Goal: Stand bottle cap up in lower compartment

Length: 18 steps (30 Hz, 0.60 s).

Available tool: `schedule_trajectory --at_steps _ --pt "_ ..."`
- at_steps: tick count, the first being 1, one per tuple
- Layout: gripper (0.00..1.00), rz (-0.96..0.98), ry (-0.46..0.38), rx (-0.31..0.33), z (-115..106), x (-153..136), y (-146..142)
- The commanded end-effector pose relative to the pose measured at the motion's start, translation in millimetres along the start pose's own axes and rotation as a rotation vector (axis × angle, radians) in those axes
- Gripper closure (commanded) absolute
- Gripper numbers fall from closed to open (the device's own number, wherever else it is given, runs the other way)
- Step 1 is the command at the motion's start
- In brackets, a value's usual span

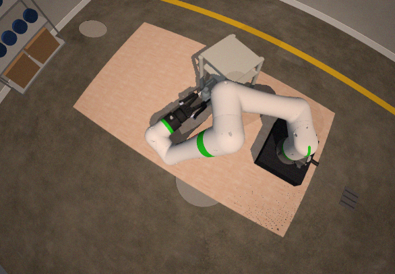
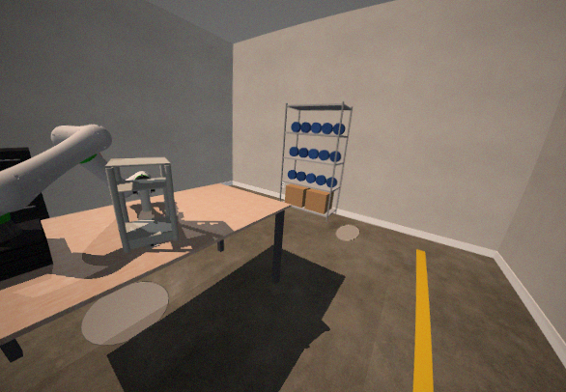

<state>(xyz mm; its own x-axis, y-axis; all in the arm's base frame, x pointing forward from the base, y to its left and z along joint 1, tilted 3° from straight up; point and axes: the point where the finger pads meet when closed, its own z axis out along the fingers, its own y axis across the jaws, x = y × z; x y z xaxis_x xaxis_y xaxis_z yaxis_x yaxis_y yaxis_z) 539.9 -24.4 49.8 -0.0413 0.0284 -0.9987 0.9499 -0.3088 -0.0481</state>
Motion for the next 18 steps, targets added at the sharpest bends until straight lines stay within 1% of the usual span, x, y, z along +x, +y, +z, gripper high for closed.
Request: schedule_trajectory --at_steps 1,10,12,18 --pt "1.0 0.001 0.0 0.0 10.3 -0.2 0.1" --pt "1.0 0.001 0.0 0.0 37.4 -0.2 0.1" --pt "1.0 0.001 0.0 0.0 37.4 -0.2 0.1" --pt "1.0 0.001 0.0 0.0 56.1 -0.2 0.1"
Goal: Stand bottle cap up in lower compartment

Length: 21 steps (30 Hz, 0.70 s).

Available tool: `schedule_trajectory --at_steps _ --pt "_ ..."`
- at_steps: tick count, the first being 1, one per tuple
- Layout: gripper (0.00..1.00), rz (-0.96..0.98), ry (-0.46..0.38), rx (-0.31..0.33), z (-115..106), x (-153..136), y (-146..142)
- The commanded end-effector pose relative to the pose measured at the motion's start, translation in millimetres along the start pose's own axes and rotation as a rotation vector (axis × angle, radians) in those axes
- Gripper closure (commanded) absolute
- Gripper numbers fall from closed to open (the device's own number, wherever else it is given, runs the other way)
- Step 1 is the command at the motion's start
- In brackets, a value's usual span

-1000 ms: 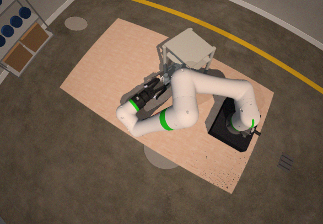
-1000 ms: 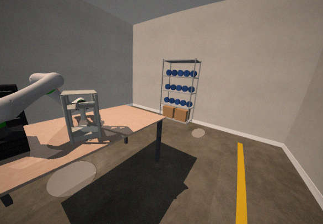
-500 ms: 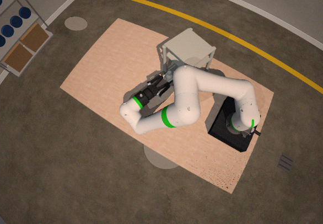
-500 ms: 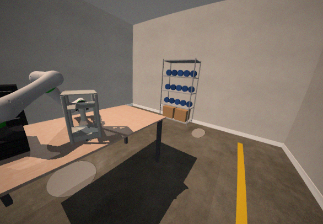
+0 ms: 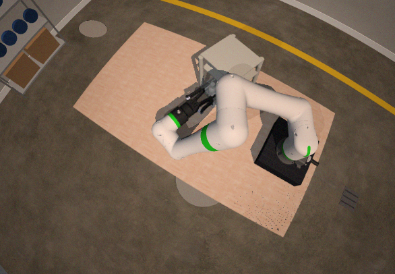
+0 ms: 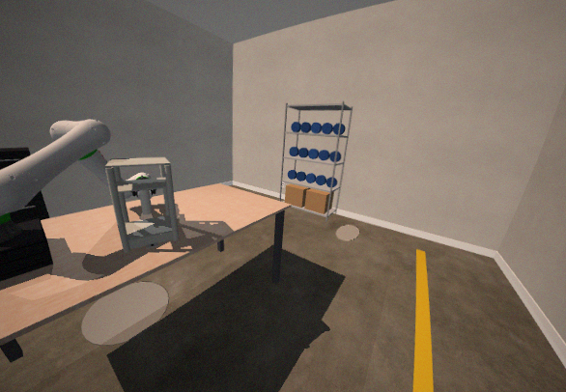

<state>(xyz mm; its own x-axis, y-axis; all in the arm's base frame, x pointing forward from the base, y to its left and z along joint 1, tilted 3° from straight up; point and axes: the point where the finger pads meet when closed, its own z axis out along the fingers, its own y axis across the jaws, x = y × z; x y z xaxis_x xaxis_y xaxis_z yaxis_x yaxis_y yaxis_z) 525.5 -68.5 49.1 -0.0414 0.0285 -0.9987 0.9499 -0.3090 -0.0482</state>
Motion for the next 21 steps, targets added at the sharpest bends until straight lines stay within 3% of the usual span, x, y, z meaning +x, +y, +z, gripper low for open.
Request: schedule_trajectory --at_steps 1,21 --pt "1.0 0.001 0.0 -0.001 12.7 -0.2 0.2" --pt "1.0 0.001 0.0 -0.001 53.6 -0.2 0.2"
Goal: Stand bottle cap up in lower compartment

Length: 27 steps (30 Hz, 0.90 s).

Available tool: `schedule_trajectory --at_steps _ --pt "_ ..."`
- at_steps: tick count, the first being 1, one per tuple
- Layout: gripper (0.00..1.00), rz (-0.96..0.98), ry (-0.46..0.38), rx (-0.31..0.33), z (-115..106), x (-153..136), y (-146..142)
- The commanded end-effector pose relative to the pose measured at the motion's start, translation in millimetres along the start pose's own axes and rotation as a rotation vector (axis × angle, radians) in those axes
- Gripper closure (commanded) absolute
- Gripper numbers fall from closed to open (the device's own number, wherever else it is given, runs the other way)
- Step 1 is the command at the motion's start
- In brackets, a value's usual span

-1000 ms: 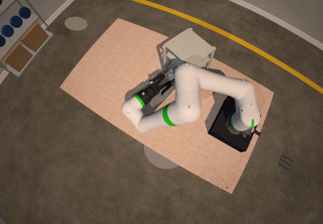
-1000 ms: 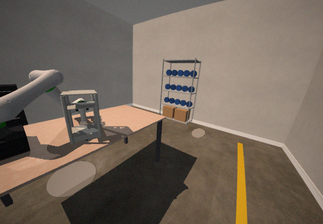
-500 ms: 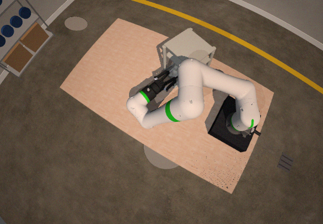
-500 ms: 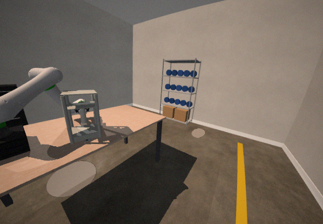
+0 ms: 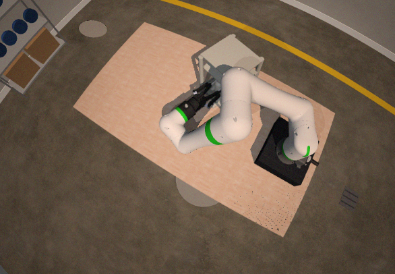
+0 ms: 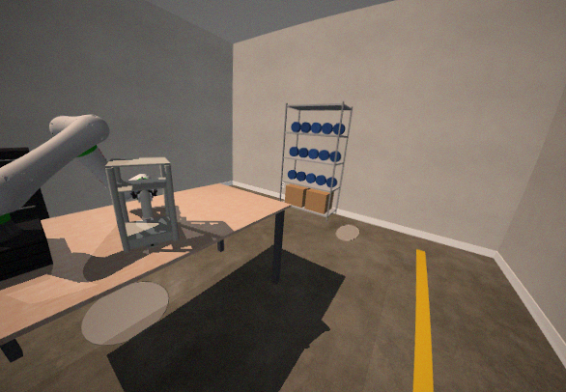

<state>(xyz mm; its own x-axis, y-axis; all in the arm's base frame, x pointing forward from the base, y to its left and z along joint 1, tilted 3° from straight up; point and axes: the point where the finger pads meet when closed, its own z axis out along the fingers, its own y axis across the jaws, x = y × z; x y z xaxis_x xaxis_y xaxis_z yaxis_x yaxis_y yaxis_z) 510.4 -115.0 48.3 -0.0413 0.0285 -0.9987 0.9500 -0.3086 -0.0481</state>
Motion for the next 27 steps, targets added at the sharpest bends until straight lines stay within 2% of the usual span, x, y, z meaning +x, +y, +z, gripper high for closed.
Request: schedule_trajectory --at_steps 1,27 --pt "1.0 0.001 0.0 0.0 5.9 -0.2 0.1" --pt "1.0 0.001 0.0 0.0 11.7 -0.2 0.1"
